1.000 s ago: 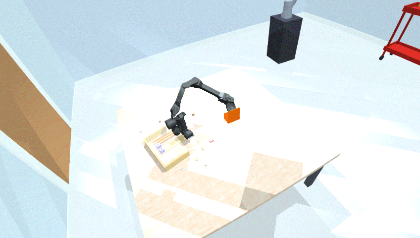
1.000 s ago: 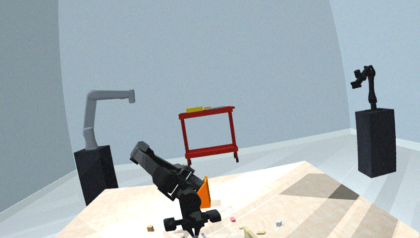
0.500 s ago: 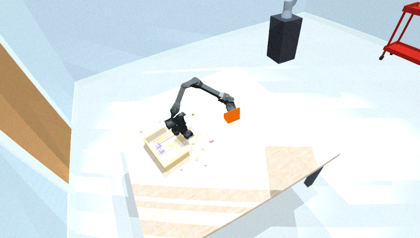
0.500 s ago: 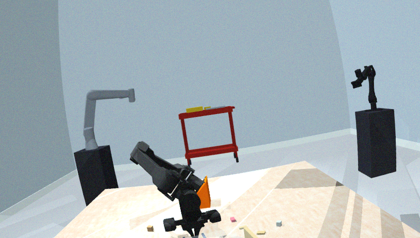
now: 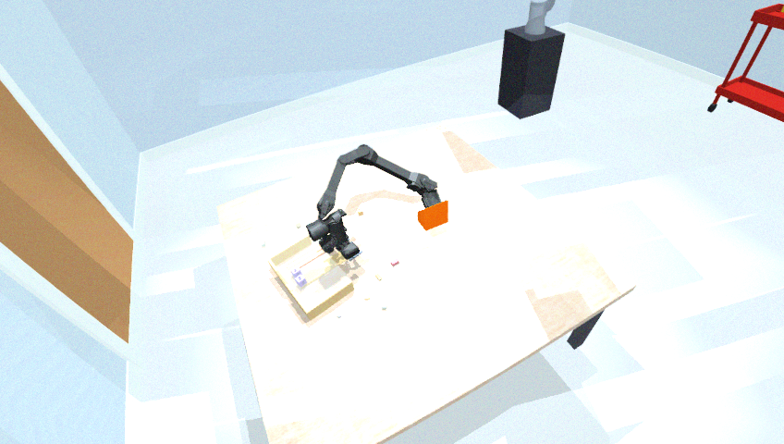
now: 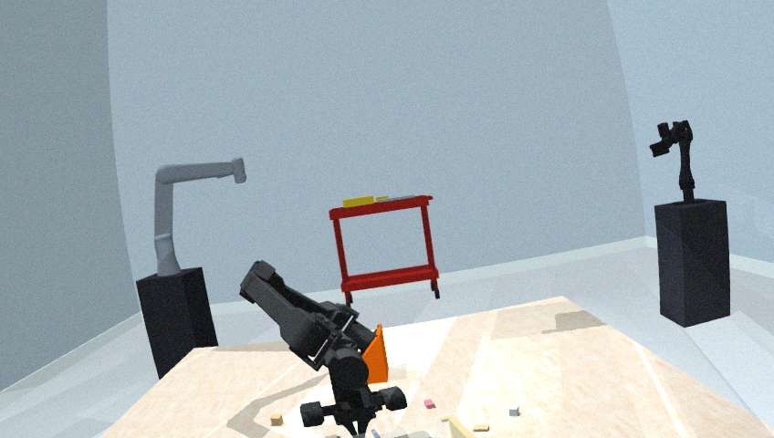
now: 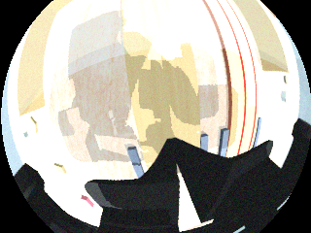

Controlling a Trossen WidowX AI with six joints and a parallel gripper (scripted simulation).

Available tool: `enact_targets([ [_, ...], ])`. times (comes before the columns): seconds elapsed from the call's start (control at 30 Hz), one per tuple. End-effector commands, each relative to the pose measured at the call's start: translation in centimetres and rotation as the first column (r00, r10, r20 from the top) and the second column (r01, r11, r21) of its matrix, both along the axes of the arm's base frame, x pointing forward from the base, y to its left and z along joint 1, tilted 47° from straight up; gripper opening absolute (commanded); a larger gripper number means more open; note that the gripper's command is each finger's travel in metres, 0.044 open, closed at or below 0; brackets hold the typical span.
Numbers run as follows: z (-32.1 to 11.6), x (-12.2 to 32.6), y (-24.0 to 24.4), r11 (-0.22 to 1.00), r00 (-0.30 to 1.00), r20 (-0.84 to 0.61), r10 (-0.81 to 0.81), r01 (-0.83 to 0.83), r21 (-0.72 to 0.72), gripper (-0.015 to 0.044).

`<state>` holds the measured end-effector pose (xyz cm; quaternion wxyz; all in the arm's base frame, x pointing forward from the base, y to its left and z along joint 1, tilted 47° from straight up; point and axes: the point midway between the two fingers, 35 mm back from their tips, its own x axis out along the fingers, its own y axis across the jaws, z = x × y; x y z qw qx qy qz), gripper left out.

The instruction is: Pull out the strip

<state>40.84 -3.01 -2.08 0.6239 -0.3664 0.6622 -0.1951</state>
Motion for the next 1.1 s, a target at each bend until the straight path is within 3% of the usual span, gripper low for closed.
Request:
enact_targets([
  [0.0,-0.4,-0.2,-0.5,1.000,1.000,-0.011,-0.004,0.004,-0.007,0.0000],
  [1.07,0.4,-5.0,-1.5,1.000,1.000,-0.014,-0.004,0.004,-0.007,0.0000],
])
